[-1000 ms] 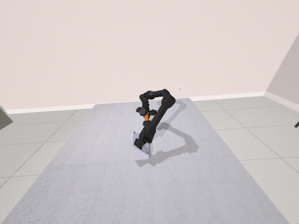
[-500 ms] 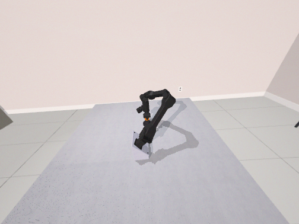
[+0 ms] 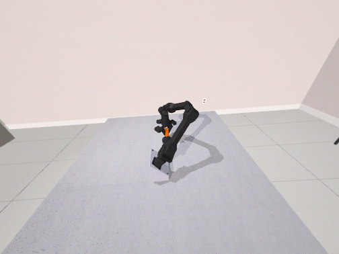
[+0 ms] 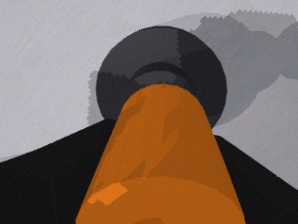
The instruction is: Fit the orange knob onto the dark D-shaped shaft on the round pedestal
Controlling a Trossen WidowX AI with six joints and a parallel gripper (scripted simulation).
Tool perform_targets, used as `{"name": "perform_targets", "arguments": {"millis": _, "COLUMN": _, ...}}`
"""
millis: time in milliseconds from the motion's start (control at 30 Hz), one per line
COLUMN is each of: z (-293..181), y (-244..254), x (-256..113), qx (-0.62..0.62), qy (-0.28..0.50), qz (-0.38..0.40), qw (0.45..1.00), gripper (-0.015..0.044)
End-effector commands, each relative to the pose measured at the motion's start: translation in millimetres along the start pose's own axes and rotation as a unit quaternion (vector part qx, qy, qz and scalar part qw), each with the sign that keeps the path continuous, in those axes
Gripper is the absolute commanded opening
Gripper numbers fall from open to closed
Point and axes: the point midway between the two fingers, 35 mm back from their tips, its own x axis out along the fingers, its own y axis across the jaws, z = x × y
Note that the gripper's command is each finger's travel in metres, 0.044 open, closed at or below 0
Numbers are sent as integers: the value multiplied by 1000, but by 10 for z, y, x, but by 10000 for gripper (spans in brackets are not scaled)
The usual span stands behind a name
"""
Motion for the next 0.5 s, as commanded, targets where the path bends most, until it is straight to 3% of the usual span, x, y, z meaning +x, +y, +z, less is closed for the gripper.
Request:
{"name": "perform_targets", "arguments": {"millis": 0, "z": -3, "y": 8, "x": -7, "qx": 111, "qy": -1, "qz": -2, "qw": 994, "gripper": 0}}
{"name": "perform_targets", "arguments": {"millis": 300, "z": -14, "y": 23, "x": -8, "qx": 399, "qy": -1, "qz": -1, "qw": 917, "gripper": 0}}
{"name": "perform_targets", "arguments": {"millis": 467, "z": 0, "y": 14, "x": -14, "qx": 458, "qy": -2, "qz": -1, "qw": 889, "gripper": 0}}
